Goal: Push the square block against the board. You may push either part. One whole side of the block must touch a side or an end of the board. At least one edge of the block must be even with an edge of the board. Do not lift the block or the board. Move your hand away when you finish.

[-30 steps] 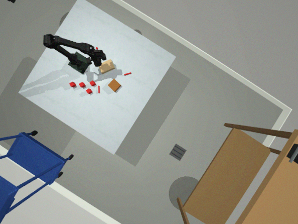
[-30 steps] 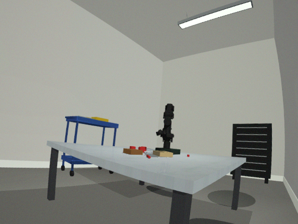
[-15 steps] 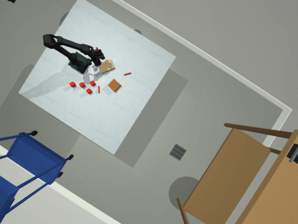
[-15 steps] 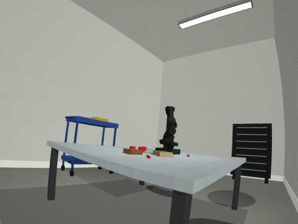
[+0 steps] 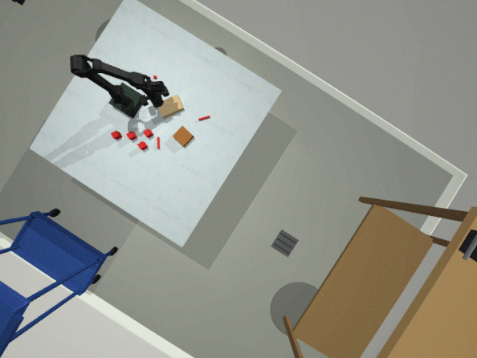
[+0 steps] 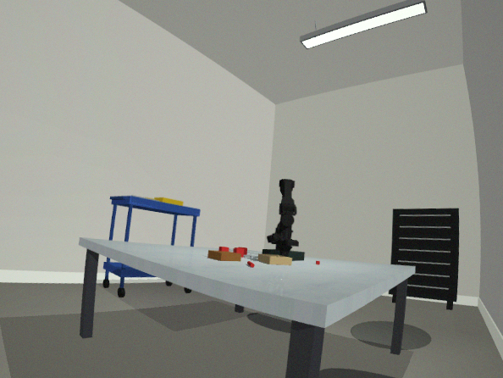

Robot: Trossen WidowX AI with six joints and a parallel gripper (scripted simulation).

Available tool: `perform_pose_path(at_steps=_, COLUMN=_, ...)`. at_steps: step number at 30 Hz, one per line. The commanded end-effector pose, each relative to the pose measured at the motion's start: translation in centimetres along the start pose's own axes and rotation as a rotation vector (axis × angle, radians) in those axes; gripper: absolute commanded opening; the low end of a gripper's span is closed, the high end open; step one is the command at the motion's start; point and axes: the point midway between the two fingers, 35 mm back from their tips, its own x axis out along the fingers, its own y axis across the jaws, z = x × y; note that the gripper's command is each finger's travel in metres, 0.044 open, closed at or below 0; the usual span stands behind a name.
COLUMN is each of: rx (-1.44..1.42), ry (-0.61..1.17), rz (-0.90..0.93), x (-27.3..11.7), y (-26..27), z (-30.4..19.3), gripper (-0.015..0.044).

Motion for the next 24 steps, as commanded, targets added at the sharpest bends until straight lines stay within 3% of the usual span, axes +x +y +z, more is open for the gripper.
perform_pose_path(at_steps=1, rx=-0.001, ry=0.005, rz=-0.007, x=0.2, y=0.0, z=0.4, gripper=0.0000)
perform_pose_path(at_steps=24, rx=-0.001, ry=0.002, rz=-0.007, x=0.2, y=0.3, z=3.2, gripper=0.0000)
